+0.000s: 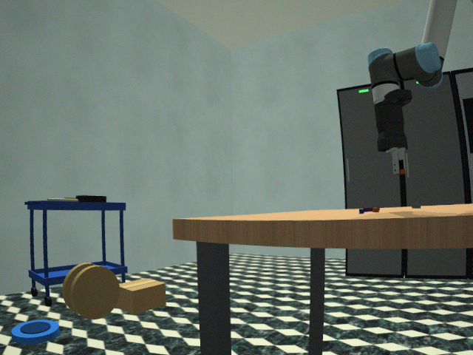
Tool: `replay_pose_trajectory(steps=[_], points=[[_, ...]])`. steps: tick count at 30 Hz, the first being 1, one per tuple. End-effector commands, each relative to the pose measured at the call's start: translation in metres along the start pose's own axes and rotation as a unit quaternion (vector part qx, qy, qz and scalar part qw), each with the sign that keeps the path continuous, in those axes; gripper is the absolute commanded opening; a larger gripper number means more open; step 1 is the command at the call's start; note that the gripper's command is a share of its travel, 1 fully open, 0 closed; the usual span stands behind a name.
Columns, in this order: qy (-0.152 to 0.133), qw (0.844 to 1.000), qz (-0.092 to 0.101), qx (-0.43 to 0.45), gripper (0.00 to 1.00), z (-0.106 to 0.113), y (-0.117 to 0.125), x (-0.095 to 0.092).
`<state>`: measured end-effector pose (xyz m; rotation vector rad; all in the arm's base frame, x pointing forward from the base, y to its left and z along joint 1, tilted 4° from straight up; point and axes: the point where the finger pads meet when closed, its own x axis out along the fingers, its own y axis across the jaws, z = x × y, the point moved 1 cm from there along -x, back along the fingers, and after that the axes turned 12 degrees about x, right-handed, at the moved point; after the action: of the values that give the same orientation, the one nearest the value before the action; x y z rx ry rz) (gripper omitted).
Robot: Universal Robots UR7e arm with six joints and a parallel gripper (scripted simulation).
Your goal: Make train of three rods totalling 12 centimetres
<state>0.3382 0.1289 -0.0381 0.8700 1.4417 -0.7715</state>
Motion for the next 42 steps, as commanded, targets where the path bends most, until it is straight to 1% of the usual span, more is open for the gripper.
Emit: replay_pose_trajectory(steps=[1,16,18,20,22,24,26,34,35,37,42], points=[[0.000,1.000,0.000,0.000,0.24,0.000,0.000,-0.007],[0.000,1.000,0.000,0.000,0.24,0.000,0.000,-0.009],[0.000,1.000,0.000,0.006,0.24,0.005,0.002,-0.009],[0.000,1.000,0.000,0.023,0.24,0.019,0.006,-0.009],[0.000,1.000,0.000,0.023,0.24,0.019,0.006,-0.009],[0.000,0.999,0.000,0.052,0.24,0.044,0.012,-0.010],[0.000,0.996,0.000,0.088,0.24,0.076,0.018,-0.010],[0.000,0.983,0.000,0.182,0.24,0.163,0.020,-0.010],[0.000,0.982,0.000,0.189,0.24,0.170,0.020,-0.009],[0.000,0.981,0.000,0.194,0.24,0.175,0.019,-0.009],[0.000,0.981,0.000,0.194,0.24,0.175,0.019,-0.009]])
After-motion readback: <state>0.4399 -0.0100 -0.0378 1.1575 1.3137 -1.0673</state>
